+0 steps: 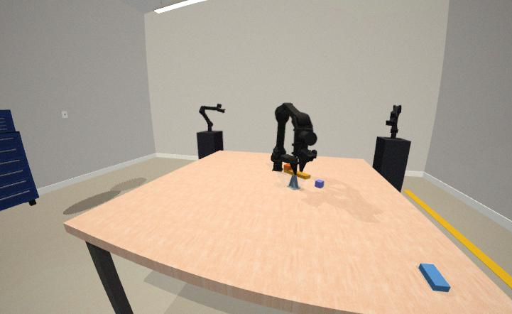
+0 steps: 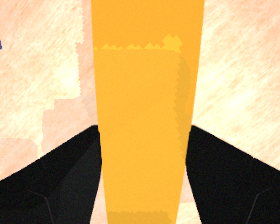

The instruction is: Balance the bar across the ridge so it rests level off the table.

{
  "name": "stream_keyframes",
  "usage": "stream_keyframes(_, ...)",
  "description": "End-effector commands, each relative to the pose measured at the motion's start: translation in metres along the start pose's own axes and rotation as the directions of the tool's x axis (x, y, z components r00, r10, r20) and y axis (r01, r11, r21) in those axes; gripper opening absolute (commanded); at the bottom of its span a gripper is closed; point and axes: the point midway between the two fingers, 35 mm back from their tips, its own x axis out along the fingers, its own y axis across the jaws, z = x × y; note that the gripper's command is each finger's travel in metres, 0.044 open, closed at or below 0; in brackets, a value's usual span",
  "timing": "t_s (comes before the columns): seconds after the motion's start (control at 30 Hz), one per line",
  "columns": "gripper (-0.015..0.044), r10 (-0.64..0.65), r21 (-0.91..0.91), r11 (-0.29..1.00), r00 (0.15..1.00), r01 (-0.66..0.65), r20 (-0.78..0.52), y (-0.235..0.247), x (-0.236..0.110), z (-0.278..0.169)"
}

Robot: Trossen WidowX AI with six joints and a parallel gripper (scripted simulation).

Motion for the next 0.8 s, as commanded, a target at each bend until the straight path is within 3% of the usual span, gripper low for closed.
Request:
stream_keyframes(0.0,0.0000,0.005,0.000,1.000,1.000,-0.005,-0.001,0.0007,0.0015,-0.0004)
stream_keyframes(0.77,0.0000,0.005,0.000,1.000,1.000,-0.005,-0.001,0.0007,0.0035,-0.0005)
